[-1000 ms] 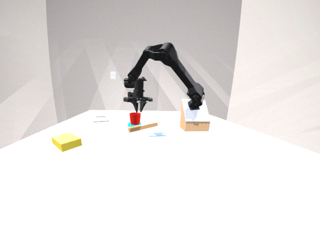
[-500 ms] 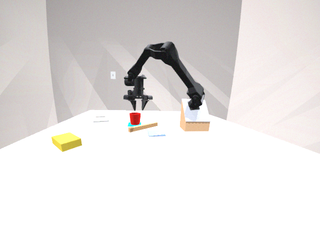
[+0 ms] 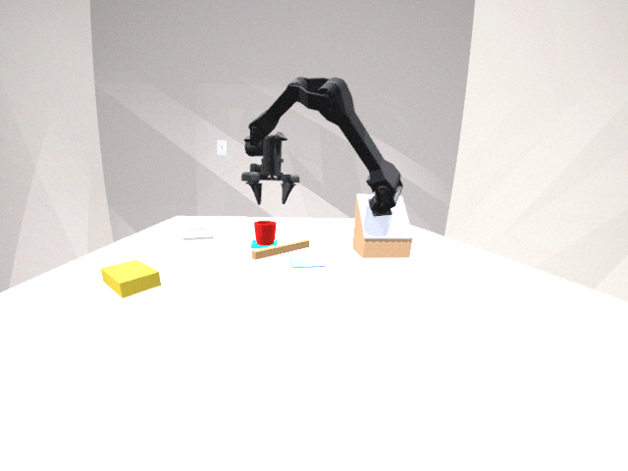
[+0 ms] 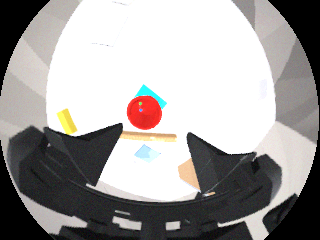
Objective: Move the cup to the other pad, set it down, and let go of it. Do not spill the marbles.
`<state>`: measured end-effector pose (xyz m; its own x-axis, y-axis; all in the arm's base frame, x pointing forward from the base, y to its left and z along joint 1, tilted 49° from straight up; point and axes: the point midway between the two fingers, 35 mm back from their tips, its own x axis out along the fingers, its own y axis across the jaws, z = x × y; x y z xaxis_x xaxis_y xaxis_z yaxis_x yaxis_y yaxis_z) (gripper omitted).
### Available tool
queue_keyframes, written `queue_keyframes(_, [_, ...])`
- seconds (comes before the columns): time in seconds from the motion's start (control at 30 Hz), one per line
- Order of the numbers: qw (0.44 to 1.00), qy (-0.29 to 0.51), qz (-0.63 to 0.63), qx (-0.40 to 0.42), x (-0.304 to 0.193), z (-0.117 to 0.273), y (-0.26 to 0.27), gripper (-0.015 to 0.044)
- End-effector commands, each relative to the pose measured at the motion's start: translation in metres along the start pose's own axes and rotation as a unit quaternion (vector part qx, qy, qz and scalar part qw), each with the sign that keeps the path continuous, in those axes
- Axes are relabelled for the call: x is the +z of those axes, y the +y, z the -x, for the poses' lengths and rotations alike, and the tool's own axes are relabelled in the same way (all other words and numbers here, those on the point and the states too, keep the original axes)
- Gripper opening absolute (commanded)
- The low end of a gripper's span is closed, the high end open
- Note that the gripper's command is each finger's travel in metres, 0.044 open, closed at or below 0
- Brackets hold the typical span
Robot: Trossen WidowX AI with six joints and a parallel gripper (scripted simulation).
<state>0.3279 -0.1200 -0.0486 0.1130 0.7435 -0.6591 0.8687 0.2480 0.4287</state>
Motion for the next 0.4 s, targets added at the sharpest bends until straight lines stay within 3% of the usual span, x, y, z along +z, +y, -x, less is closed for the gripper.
queue_keyframes(0.0, [1.000,-0.001,0.002,-0.002,0.0001,0.0145,0.0000,0.0440])
queue_keyframes(0.37, [1.000,-0.002,0.001,0.001,0.0010,0.0189,0.0006,0.0440])
